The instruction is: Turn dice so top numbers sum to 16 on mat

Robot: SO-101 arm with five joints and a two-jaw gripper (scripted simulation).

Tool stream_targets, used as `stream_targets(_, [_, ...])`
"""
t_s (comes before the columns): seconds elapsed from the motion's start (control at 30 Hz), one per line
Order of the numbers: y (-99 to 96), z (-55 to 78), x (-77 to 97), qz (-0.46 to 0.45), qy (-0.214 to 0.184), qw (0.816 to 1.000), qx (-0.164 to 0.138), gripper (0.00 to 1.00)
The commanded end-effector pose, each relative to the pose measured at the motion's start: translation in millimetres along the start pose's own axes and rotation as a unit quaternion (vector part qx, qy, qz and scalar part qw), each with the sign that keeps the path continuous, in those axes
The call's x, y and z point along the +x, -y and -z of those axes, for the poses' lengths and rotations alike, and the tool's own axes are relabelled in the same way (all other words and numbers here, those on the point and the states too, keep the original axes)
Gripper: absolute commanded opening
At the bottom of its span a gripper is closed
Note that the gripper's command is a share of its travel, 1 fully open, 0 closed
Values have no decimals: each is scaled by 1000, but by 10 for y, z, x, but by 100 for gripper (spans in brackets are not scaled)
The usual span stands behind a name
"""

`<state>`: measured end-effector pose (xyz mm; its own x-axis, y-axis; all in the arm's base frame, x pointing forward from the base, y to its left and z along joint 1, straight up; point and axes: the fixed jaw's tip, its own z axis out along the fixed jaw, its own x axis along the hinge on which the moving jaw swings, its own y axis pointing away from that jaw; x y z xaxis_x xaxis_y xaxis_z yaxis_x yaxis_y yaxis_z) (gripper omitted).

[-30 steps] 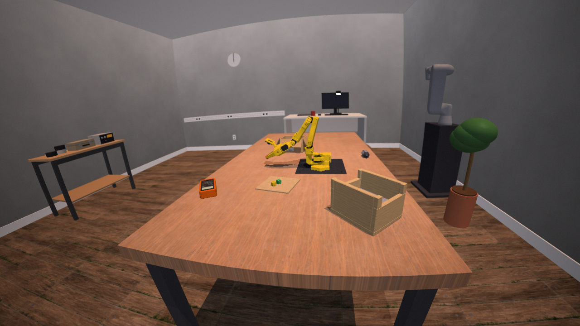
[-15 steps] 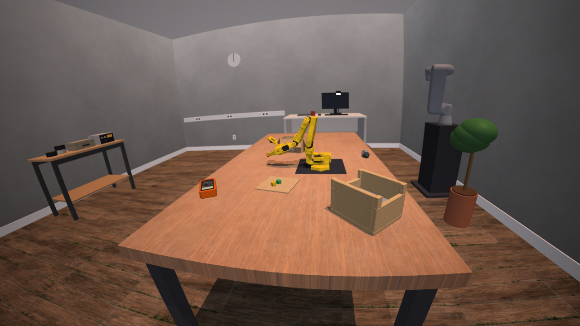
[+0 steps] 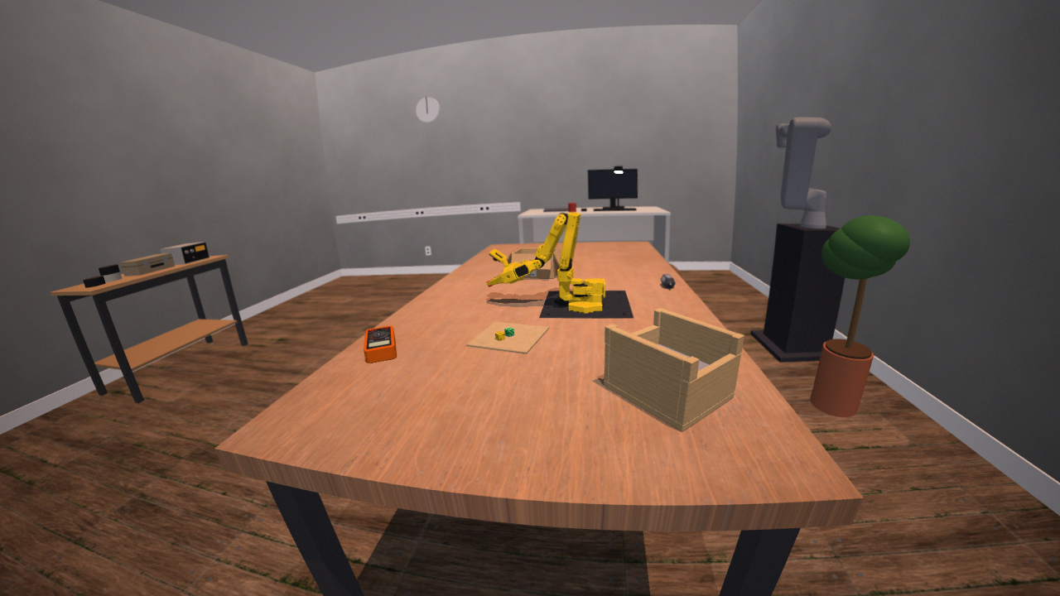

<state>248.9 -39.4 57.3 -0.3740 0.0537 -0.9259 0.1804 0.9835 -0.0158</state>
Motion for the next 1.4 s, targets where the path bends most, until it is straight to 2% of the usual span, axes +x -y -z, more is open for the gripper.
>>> stream_targets(0.0, [17,12,67,-6,-11,1000,3,0])
stream_targets(0.03, [54,17,69,-15,-11,1000,10,0])
stream_targets(1.37, [53,-13,147,-15,-11,1000,10,0])
